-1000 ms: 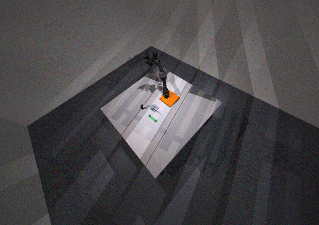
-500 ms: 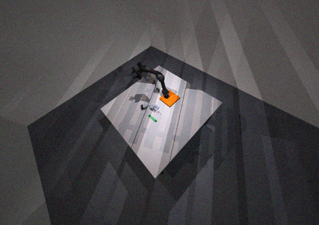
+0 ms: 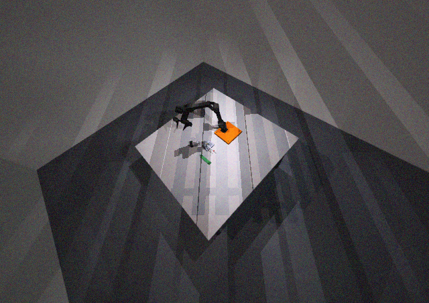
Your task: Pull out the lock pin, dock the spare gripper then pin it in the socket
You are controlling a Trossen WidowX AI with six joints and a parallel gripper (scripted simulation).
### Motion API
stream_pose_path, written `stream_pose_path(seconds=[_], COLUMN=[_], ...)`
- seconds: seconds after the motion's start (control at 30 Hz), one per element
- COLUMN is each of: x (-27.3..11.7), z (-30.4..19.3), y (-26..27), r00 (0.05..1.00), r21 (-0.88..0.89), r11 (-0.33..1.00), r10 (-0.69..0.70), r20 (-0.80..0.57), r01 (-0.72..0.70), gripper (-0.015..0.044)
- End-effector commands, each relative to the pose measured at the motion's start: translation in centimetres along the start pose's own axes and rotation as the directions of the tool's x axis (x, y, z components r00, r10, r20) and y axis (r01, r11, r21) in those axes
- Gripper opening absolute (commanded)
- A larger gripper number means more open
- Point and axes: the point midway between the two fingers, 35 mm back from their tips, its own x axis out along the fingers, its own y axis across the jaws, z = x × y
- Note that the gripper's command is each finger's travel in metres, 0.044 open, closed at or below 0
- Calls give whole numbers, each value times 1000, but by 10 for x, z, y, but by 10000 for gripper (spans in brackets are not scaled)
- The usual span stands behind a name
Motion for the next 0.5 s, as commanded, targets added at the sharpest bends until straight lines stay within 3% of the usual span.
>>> stream_pose_path(seconds=[0.0, 0.23, 0.47], x=[27, 47, 35], z=[45, 118, 169], y=[41, 125, 210], r00=[986, 901, 771], r21=[-22, -128, -266], r11=[986, 892, 724], r10=[166, 424, 580], r20=[-10, -92, -262], r01=[-166, -433, -636], gripper=[300, 300, 300])
